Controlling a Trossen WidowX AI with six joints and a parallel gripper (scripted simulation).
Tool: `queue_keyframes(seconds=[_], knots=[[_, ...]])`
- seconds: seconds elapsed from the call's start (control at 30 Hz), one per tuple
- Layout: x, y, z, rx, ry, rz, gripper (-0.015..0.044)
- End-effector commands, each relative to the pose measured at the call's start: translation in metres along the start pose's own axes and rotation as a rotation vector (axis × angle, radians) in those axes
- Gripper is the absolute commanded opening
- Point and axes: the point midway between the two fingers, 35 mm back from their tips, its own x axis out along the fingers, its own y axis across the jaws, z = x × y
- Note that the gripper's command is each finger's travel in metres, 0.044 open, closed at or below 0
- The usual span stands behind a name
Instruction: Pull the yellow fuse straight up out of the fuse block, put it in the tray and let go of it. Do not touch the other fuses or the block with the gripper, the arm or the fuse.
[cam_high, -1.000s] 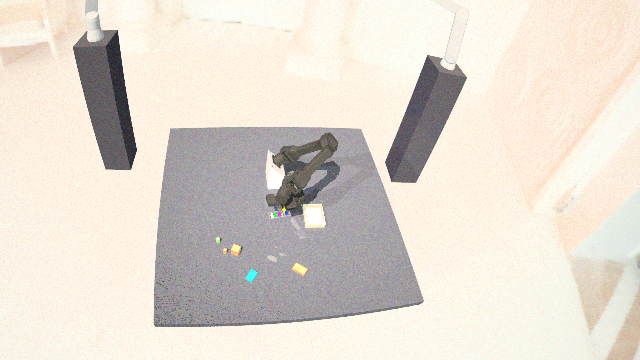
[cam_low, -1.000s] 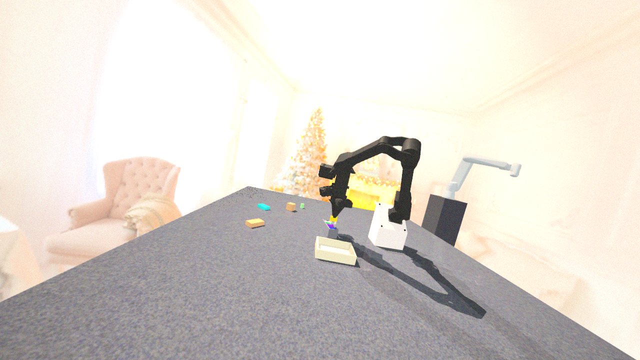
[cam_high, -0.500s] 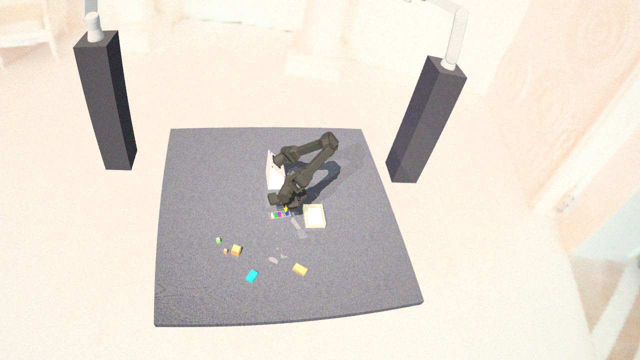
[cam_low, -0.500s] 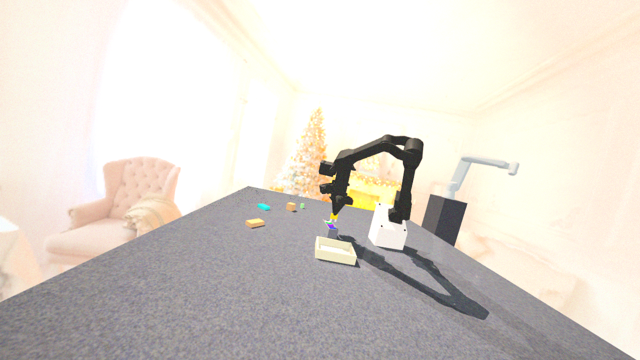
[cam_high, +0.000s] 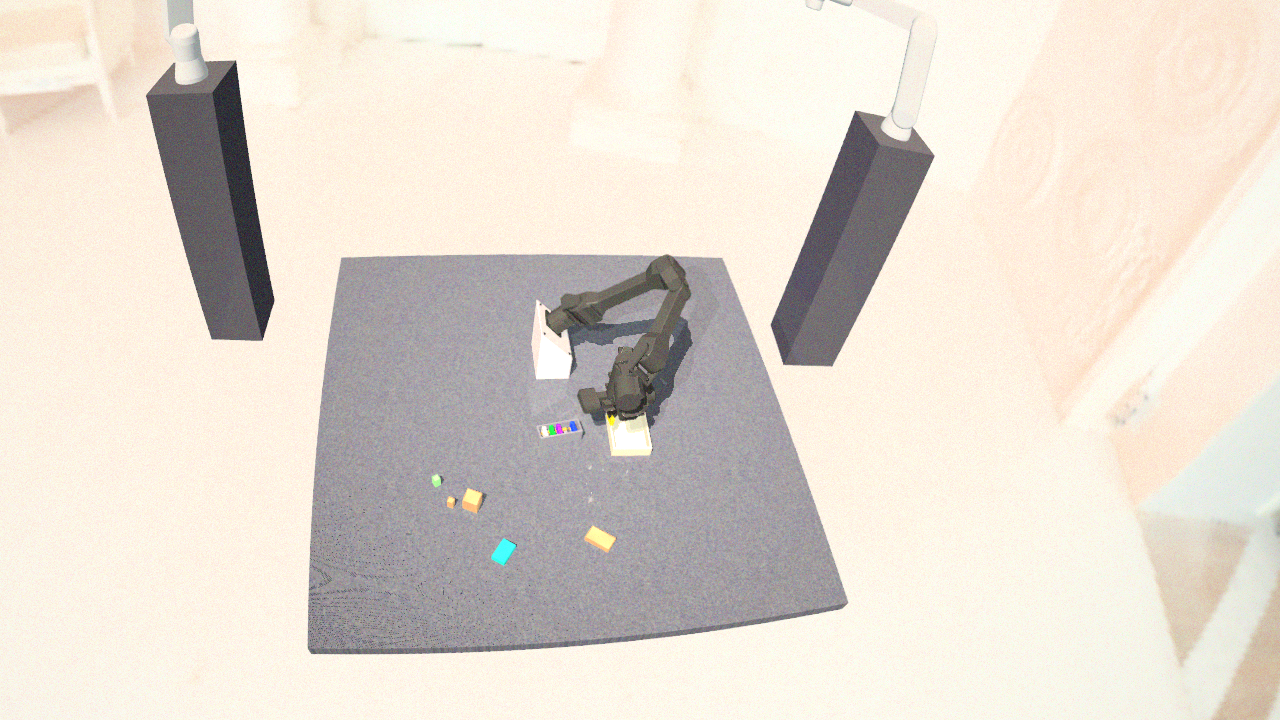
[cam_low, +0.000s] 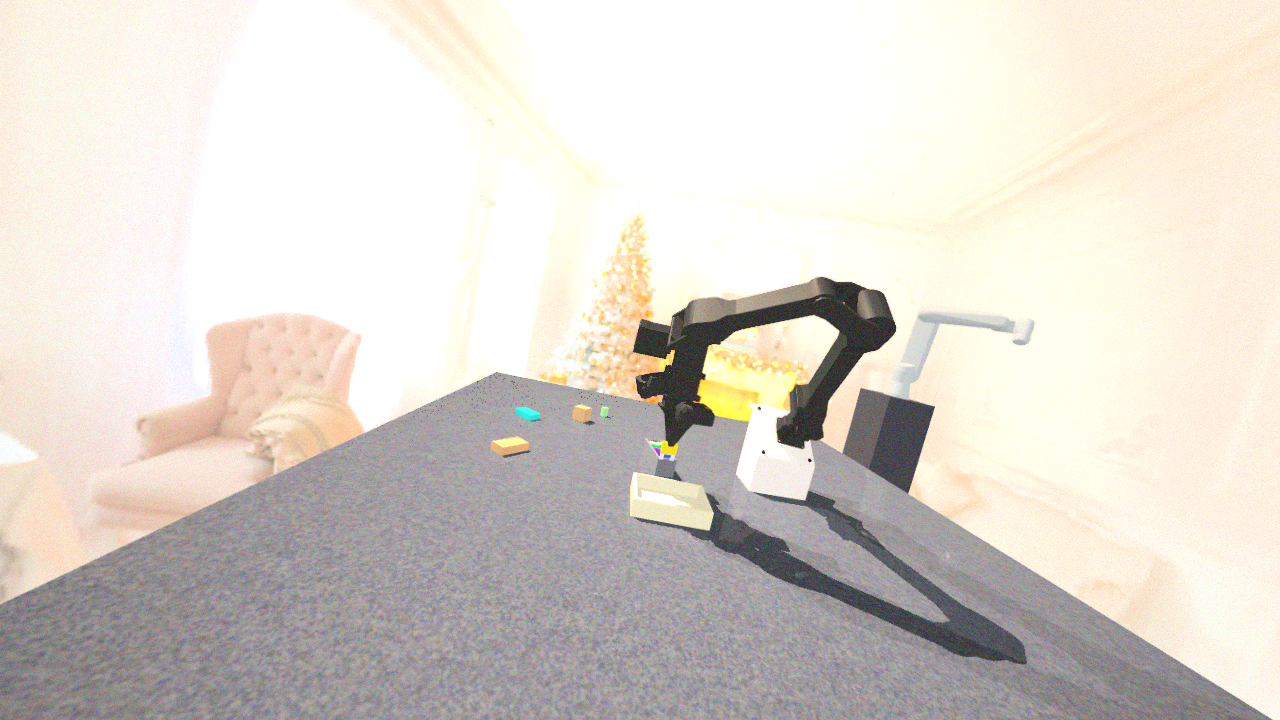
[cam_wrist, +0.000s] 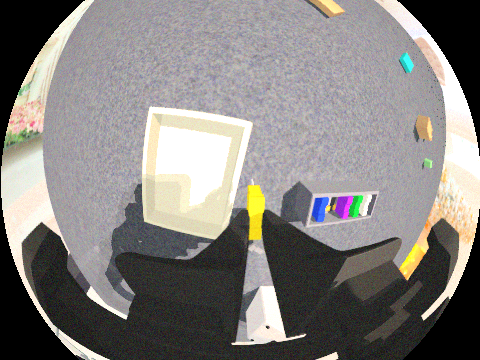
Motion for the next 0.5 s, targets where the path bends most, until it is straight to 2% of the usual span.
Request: queue_keyframes(seconds=[0.0, 0.13, 0.47], knots=[[-0.004, 0.033, 0.003, -0.005, -0.012, 0.01, 0.0], [-0.004, 0.059, 0.002, -0.006, -0.012, 0.021, 0.0], [0.003, 0.06, 0.002, -0.006, -0.012, 0.021, 0.0]])
